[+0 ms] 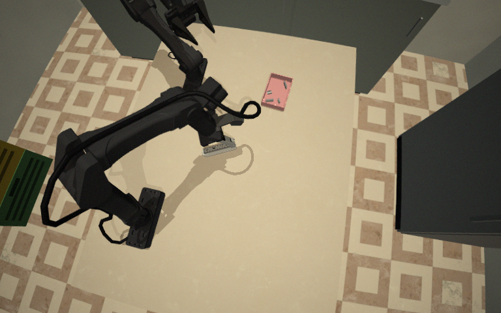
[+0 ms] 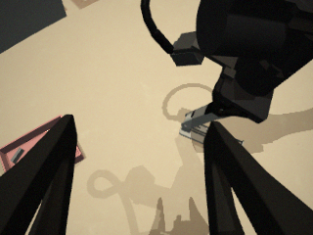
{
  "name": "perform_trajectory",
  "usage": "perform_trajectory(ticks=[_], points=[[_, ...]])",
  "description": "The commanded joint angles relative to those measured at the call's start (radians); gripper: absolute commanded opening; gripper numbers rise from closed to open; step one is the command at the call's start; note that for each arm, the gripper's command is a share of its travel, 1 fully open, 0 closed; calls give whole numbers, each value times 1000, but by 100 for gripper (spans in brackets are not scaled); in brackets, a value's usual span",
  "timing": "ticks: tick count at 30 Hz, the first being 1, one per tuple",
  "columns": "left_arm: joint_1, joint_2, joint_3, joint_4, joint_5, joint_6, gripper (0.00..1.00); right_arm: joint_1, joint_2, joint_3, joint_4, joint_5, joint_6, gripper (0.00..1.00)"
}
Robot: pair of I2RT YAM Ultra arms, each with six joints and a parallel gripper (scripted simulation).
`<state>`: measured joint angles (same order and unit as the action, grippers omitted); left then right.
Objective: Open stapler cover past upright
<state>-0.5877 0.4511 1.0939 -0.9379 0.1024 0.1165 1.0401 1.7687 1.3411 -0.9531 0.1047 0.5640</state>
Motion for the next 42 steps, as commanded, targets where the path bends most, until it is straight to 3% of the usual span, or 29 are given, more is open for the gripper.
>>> perform_trajectory(ticks=[1, 42], points=[[-3, -28, 36, -59, 21, 13, 58, -3, 1, 12, -32, -6, -5, 18], [-10, -51, 40, -76, 19, 11, 58, -3, 1, 12, -32, -6, -5, 18]])
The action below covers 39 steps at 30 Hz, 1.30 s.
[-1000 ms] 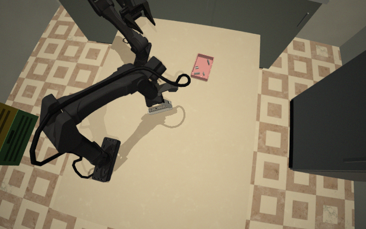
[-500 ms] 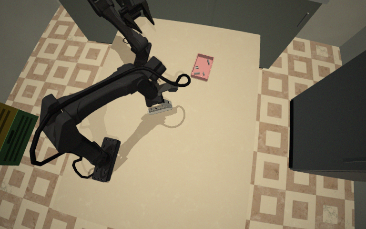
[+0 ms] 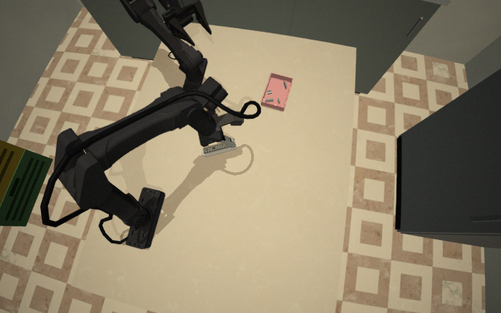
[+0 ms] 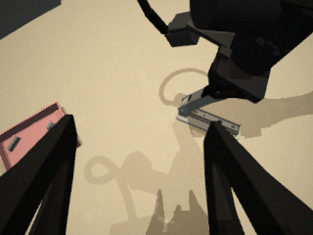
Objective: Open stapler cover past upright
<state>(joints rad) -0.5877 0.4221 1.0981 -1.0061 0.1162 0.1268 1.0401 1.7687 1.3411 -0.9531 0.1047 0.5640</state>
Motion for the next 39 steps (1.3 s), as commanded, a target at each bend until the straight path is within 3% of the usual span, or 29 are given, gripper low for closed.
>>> perform_trajectory(ticks=[1, 18, 20, 21, 39], points=[[-10, -22, 36, -8, 6, 1, 58, -3, 1, 12, -32, -6, -5, 18], [-10, -22, 36, -8, 6, 1, 58, -3, 1, 12, -32, -6, -5, 18], [-10, -22, 36, -8, 6, 1, 58, -3, 1, 12, -32, -6, -5, 40], [-10, -22, 36, -8, 6, 1, 58, -3, 1, 11, -32, -6, -5, 42], [-10, -22, 36, -8, 6, 1, 58, -2, -51, 64, -83, 4, -10, 42]])
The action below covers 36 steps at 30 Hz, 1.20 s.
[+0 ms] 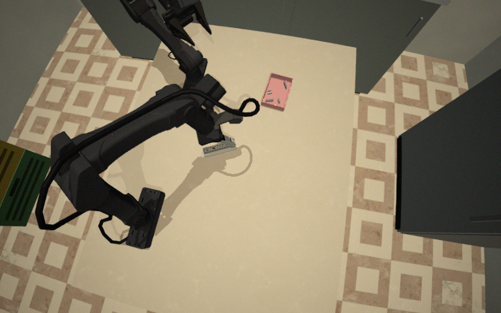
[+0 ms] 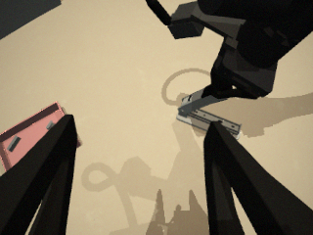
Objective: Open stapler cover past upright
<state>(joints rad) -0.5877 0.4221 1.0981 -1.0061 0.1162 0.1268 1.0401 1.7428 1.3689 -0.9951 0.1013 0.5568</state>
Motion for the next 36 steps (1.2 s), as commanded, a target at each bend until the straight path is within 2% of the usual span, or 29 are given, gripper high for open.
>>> perform_trajectory(ticks=[1, 9, 14, 20, 21, 26, 36], points=[[-10, -22, 36, -8, 6, 1, 58, -1, -26, 40, -47, 8, -3, 42], [-10, -22, 36, -8, 6, 1, 58, 23, -37, 111, -125, 15, 21, 42], [-10, -22, 36, -8, 6, 1, 58, 32, -45, 194, -224, 15, 31, 42], [-10, -22, 36, -8, 6, 1, 58, 23, -13, 219, -264, 4, 32, 42], [-10, -22, 36, -8, 6, 1, 58, 23, -13, 219, -247, 13, 32, 46], [-5, -11, 40, -29, 1, 0, 58, 35, -23, 199, -168, 38, 22, 46], [-67, 43, 191, -169, -42, 8, 58, 153, -38, 33, 249, 220, -19, 46]])
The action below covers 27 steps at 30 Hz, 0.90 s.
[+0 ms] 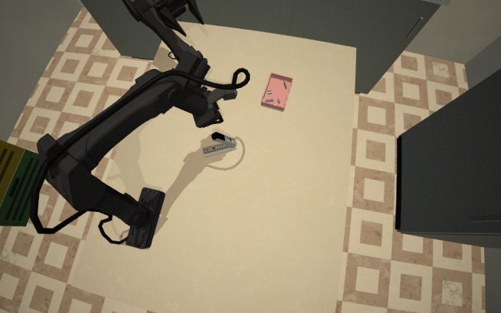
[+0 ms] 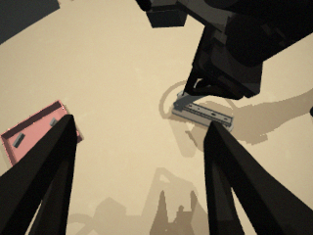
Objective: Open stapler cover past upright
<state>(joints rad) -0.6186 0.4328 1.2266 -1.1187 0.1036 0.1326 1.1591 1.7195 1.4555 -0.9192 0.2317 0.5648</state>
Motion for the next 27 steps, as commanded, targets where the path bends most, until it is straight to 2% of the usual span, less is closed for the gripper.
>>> perform_trajectory(ticks=[1, 5, 7, 8, 16, 22, 24, 27], points=[[-55, 38, 78, -68, -37, 0, 58, 46, -15, -77, 215, 109, -33, 46], [-152, 55, 132, -106, -60, -5, 58, 93, -18, -171, 383, 184, -56, 46], [-152, 55, 132, -106, -60, -5, 58, 93, -18, -171, 383, 184, -56, 46], [-221, 61, 146, -118, -70, -9, 58, 106, -24, -213, 461, 212, -71, 46], [-458, 89, 232, -181, -98, -19, 58, 212, -22, -428, 848, 387, -119, 46], [-527, 101, 269, -206, -110, -25, 58, 284, -34, -593, 1124, 505, -157, 46], [-527, 101, 269, -206, -110, -25, 58, 284, -34, -593, 1124, 505, -157, 46], [-547, 106, 282, -212, -113, -27, 58, 324, -29, -686, 1303, 580, -184, 46]])
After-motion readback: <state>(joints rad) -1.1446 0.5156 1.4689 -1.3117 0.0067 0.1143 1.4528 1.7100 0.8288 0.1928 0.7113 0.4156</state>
